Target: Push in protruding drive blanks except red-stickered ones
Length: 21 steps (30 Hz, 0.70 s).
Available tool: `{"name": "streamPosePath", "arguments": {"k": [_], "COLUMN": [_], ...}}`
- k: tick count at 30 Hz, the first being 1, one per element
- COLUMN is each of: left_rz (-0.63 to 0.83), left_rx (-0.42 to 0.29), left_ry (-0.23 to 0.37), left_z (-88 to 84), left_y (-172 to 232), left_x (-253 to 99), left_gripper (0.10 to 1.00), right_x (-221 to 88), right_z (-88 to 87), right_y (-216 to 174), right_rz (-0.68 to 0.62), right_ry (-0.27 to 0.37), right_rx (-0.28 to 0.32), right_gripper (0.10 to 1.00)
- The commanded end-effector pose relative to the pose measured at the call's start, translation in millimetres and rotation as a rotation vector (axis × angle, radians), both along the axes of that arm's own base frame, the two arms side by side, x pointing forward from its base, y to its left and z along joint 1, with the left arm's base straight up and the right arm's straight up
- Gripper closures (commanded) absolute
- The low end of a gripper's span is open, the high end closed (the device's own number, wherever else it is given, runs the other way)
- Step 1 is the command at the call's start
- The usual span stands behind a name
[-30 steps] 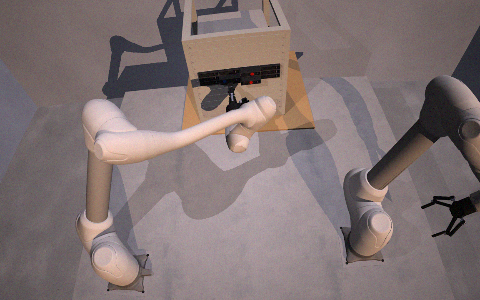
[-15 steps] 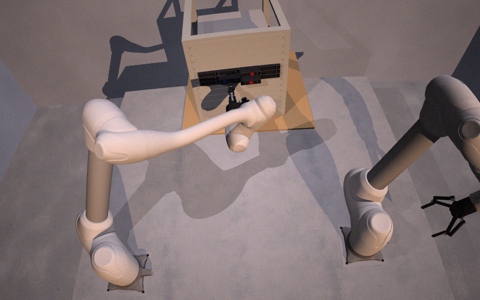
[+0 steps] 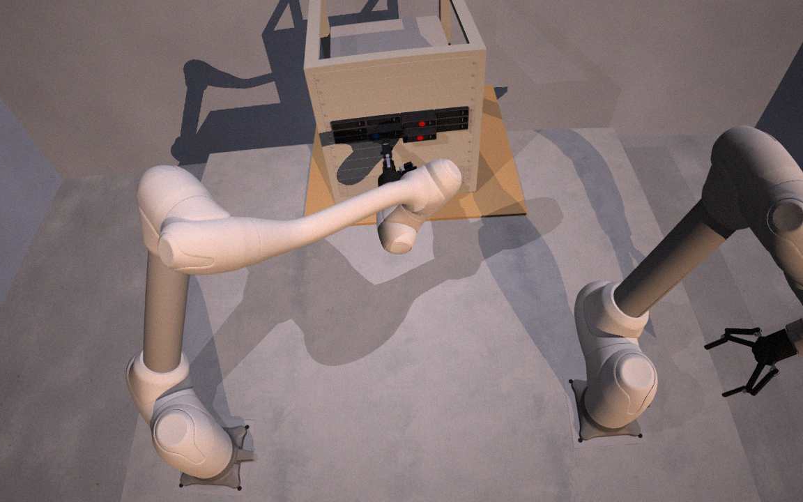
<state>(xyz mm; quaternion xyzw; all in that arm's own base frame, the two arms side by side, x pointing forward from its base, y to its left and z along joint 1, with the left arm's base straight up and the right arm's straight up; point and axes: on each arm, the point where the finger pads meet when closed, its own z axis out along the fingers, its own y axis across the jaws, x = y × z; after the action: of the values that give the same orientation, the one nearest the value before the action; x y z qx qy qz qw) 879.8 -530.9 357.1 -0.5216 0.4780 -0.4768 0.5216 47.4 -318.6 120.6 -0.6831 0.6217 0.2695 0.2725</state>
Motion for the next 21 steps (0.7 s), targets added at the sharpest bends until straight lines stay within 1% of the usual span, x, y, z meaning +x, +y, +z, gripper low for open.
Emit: {"name": "streamPosePath", "arguments": {"k": [1,21], "left_rz": [0.0,0.0], "left_rx": [-0.001,-0.001], "left_ry": [-0.001,-0.001], "left_z": [1.6,1.6], "left_y": [0.0,0.2], "left_x": [0.1,3.1], "left_gripper": [0.999,0.999], "right_x": [0.1,0.1], "right_z": [0.4,0.4], "right_y": [-0.4,-0.4], "right_rz": [0.0,0.0], "right_ry": [0.0,0.0], "right_rx": [-0.001,-0.001], "right_gripper": [0.098,0.098]}}
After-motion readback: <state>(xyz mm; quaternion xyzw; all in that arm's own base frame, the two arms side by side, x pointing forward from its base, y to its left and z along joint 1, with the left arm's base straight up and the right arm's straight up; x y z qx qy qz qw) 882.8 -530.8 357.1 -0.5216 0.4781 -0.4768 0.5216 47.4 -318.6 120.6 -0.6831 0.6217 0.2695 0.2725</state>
